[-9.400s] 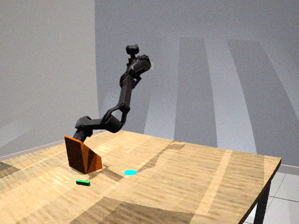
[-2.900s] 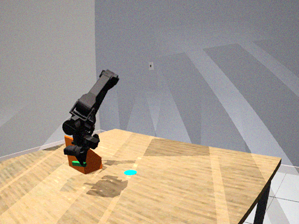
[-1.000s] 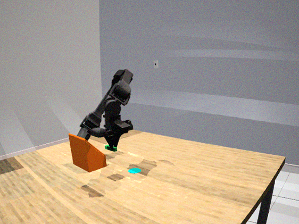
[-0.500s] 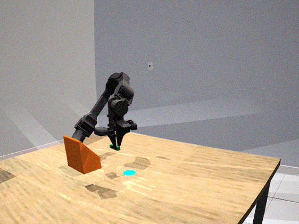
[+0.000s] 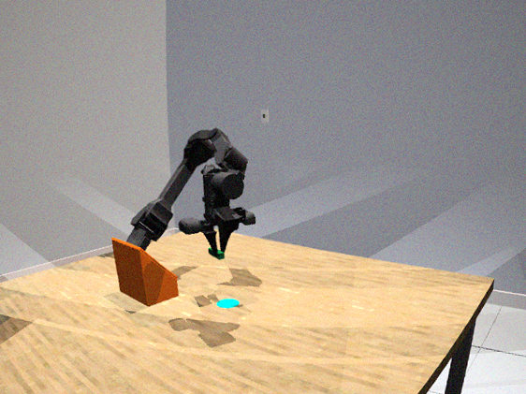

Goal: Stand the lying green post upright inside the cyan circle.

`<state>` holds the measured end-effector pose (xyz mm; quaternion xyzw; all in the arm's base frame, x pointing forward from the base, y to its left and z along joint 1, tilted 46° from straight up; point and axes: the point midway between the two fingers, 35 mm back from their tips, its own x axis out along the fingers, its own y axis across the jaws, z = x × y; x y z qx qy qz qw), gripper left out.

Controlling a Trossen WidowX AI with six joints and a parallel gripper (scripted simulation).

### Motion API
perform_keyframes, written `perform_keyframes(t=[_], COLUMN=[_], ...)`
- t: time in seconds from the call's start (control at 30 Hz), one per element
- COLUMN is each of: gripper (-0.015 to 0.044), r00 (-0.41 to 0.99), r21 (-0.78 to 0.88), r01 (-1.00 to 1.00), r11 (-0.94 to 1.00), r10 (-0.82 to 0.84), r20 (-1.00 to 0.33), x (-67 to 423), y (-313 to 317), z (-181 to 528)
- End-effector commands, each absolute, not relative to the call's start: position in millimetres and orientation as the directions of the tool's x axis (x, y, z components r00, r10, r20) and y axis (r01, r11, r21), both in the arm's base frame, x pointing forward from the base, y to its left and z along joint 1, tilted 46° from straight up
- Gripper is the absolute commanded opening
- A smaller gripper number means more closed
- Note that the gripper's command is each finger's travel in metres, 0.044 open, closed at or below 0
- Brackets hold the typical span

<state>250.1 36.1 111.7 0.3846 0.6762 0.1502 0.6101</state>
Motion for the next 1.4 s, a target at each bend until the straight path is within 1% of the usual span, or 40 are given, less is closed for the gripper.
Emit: perform_keyframes(t=[0.0, 0.23, 1.37], gripper=[0.0023, 0.0023, 0.0023], r00=[0.041, 0.037, 0.002], r21=[0.668, 0.66, 0.489], r01=[0.383, 0.389, 0.37], r11=[0.638, 0.643, 0.79], r10=[0.711, 0.705, 0.526], r20=[-0.702, -0.708, -0.851], x=[247, 246, 231], y=[46, 48, 56], z=[123, 123, 99])
